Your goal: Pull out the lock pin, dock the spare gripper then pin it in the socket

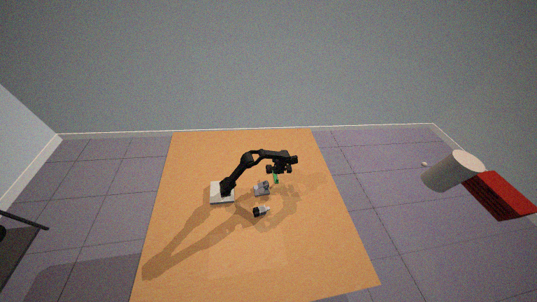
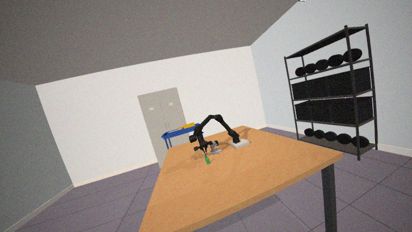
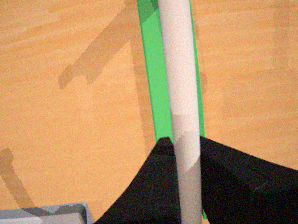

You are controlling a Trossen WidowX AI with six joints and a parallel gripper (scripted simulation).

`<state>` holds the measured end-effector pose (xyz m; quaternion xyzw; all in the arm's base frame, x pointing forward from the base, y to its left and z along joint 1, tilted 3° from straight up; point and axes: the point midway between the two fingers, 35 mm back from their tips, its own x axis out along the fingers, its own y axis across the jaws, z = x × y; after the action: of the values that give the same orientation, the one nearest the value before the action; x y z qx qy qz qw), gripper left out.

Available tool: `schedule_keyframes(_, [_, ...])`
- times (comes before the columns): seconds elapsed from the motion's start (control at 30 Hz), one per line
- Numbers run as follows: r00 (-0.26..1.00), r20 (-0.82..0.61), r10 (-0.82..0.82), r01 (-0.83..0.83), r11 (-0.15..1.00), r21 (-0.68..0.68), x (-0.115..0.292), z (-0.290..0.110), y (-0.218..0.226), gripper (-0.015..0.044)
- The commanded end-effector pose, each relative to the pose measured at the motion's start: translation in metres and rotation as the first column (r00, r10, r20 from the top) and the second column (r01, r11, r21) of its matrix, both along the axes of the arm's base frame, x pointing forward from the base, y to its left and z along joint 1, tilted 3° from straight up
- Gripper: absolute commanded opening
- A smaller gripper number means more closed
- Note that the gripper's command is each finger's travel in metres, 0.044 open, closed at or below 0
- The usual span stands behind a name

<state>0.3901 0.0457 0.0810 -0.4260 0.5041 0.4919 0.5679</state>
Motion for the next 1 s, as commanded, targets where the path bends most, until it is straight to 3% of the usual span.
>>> schedule_keyframes(0.0, [1.000,0.013,0.005,-0.005,1.000,0.002,0.003,0.006,-0.004,0.0000])
schedule_keyframes(0.97, [1.000,0.018,0.005,-0.005,1.000,0.001,0.005,-0.037,-0.006,0.0000])
